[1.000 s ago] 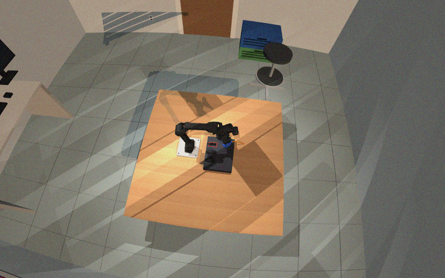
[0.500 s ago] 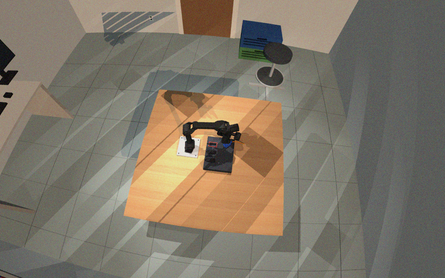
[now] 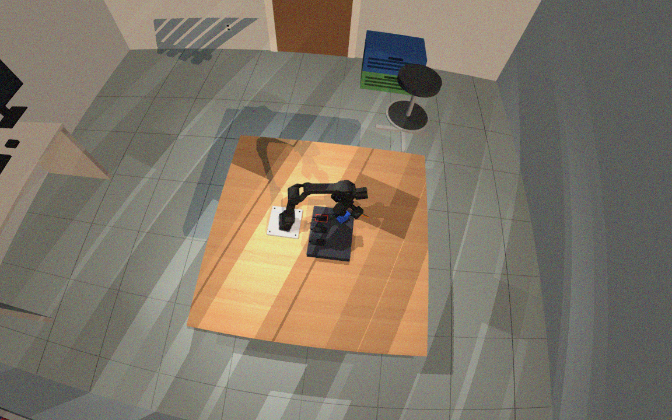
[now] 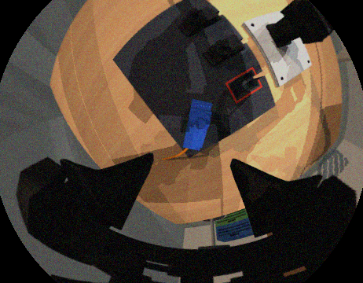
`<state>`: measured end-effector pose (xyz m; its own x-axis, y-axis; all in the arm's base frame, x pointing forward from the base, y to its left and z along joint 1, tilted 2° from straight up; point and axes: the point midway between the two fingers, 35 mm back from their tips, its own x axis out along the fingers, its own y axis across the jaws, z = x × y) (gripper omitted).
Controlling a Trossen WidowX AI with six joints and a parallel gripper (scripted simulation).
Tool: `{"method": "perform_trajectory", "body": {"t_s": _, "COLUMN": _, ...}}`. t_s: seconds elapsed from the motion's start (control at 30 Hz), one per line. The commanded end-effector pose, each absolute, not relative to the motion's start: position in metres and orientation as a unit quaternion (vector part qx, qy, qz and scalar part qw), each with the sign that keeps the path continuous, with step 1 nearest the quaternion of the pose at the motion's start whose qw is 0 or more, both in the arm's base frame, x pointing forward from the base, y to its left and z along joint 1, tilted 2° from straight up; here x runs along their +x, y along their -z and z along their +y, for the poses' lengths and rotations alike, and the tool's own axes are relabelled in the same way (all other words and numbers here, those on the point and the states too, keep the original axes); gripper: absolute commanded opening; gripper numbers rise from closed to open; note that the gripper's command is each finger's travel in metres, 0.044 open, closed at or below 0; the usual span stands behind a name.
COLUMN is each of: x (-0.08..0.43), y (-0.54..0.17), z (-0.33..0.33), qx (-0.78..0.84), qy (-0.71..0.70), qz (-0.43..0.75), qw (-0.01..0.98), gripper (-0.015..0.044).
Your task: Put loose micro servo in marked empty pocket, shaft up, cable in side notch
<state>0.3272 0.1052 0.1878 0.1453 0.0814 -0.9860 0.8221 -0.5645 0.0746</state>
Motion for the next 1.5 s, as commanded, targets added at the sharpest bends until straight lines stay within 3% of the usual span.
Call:
{"method": "perform_trajectory", "body": {"t_s": 0.0, "x": 0.326, "y": -0.179, "z": 0.105, "qx": 0.669, "qy": 0.617, "qz": 0.289, "qw": 0.298, "gripper": 0.044}}
{"method": "perform_trajectory", "body": {"t_s": 1.23, "x": 0.328, "y": -0.132, "z": 0.105, "qx": 0.667, "qy": 0.624, "qz": 0.283, "qw": 0.294, "gripper": 0.044}}
{"method": "perform_trajectory", "body": {"t_s": 1.47, "x": 0.328, "y": -0.132, "z": 0.105, "qx": 0.667, "qy": 0.624, "qz": 0.283, "qw": 0.294, "gripper": 0.0256}}
